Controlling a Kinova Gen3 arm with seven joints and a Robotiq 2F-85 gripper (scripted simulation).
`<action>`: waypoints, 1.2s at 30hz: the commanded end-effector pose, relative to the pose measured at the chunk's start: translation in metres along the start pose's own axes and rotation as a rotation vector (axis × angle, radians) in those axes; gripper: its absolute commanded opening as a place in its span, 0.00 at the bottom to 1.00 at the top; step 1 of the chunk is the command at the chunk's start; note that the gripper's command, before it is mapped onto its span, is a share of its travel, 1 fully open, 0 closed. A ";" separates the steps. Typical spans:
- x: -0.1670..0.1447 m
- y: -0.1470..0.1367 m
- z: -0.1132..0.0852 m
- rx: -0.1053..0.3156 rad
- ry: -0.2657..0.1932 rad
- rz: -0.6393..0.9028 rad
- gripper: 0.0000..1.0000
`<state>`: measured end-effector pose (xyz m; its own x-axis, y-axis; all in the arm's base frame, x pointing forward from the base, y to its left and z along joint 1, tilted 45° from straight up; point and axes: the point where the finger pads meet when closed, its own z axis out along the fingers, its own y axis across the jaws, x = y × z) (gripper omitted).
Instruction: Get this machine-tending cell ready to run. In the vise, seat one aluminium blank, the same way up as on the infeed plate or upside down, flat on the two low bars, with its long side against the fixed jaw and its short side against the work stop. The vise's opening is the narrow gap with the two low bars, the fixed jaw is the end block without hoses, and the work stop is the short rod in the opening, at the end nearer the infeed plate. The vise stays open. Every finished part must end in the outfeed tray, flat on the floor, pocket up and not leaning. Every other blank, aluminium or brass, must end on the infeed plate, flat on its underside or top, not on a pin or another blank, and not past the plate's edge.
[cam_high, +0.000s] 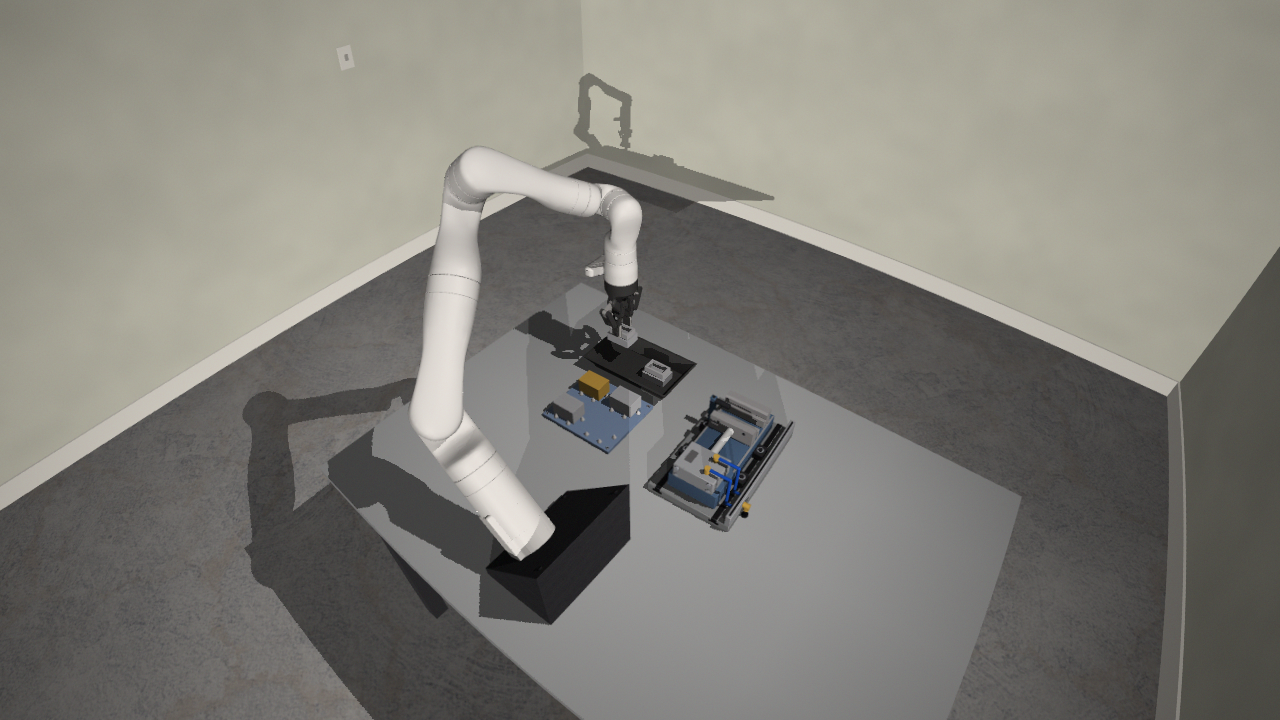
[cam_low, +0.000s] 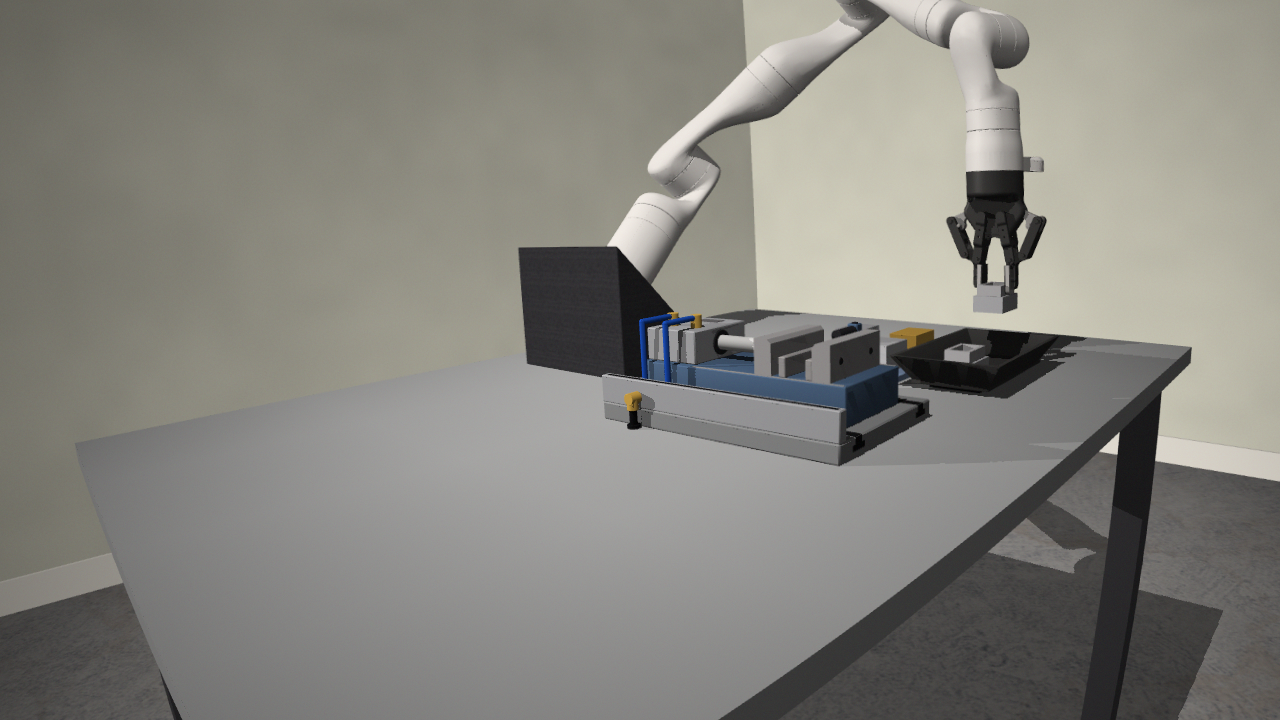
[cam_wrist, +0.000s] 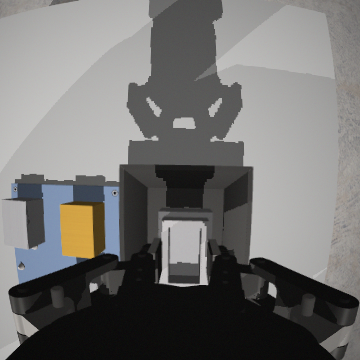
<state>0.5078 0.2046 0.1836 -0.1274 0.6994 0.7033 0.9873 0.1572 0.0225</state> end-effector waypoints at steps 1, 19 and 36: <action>0.000 -0.001 0.003 0.004 0.001 0.001 0.00; 0.000 -0.001 0.034 0.004 0.001 0.001 0.00; 0.000 0.000 0.051 0.004 0.001 0.001 0.00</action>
<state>0.5023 0.2400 0.1481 -0.1271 0.6988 0.7040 0.9869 0.1603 0.0190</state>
